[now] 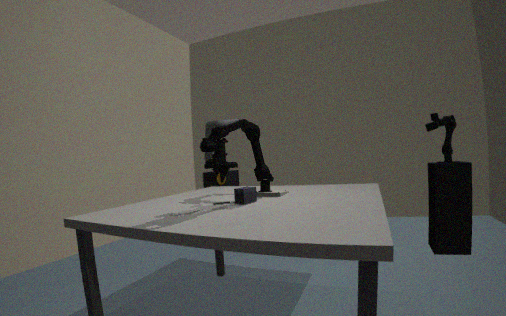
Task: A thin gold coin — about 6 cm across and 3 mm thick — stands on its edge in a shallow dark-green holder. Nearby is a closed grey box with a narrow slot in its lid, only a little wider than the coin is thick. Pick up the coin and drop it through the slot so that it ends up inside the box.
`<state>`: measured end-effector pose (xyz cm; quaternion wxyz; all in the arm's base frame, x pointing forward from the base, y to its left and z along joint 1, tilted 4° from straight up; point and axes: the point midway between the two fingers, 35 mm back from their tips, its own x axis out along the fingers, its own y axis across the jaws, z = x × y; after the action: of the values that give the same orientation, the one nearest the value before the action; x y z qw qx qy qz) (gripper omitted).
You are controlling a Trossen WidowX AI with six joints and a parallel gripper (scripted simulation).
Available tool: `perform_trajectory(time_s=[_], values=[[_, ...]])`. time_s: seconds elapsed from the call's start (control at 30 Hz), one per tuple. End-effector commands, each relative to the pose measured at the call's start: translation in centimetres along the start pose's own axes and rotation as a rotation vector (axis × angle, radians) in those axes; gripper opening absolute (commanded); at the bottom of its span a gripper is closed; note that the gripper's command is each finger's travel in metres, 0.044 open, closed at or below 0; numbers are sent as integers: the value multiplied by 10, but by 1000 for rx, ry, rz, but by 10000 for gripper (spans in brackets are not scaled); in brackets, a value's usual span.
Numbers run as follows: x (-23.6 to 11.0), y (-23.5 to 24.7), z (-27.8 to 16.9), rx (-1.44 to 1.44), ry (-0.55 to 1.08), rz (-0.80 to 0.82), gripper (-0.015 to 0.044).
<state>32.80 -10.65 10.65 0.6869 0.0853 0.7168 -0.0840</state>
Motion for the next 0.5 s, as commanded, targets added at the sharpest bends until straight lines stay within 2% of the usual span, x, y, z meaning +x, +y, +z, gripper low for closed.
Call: perform_trajectory(time_s=[0.0, 0.47], values=[[1, 8, -5, -3, 5, 0, 0], [0, 41, -22, -4, 6, 3, 0]])
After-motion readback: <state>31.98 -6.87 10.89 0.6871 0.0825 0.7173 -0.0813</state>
